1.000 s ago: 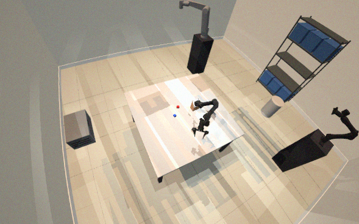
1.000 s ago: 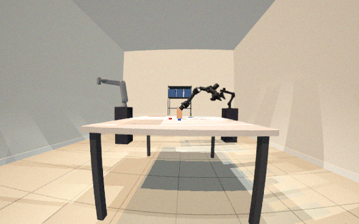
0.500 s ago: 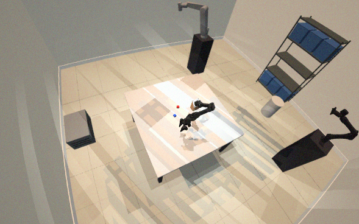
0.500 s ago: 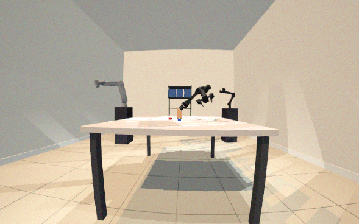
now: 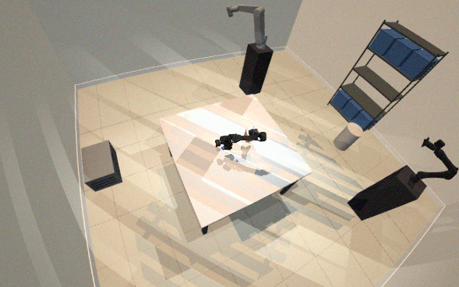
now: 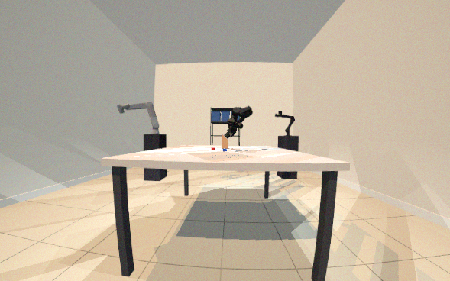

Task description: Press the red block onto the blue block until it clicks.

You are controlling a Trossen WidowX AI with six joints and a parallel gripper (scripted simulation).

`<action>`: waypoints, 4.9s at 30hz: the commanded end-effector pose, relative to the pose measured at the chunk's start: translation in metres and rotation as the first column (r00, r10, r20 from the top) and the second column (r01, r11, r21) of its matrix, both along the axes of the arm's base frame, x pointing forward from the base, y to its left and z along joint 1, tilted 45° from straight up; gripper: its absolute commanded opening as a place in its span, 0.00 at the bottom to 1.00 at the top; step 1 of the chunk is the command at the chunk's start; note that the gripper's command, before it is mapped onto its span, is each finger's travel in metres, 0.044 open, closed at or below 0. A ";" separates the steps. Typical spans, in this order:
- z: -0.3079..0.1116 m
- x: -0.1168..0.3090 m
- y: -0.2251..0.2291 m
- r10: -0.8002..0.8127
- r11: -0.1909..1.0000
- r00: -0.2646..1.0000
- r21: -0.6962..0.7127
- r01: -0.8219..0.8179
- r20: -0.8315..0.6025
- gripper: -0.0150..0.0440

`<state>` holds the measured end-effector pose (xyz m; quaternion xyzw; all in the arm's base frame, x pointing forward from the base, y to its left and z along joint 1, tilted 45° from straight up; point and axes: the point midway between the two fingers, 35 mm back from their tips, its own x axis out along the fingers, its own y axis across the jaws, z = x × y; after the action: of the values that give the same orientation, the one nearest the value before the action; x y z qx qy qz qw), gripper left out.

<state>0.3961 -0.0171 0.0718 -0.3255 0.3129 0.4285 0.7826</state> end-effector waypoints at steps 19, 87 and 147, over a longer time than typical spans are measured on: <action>-0.154 -0.177 -0.077 -0.344 0.405 -0.053 -0.200 0.892 -0.937 1.00; -0.210 -0.176 -0.021 -0.341 0.406 -0.053 -0.197 0.892 -0.939 0.31; -0.106 -0.107 -0.048 -0.364 0.598 0.231 -0.036 0.801 -0.902 0.25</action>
<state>0.2754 -0.0749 -0.0407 0.2787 0.6542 0.2310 0.6641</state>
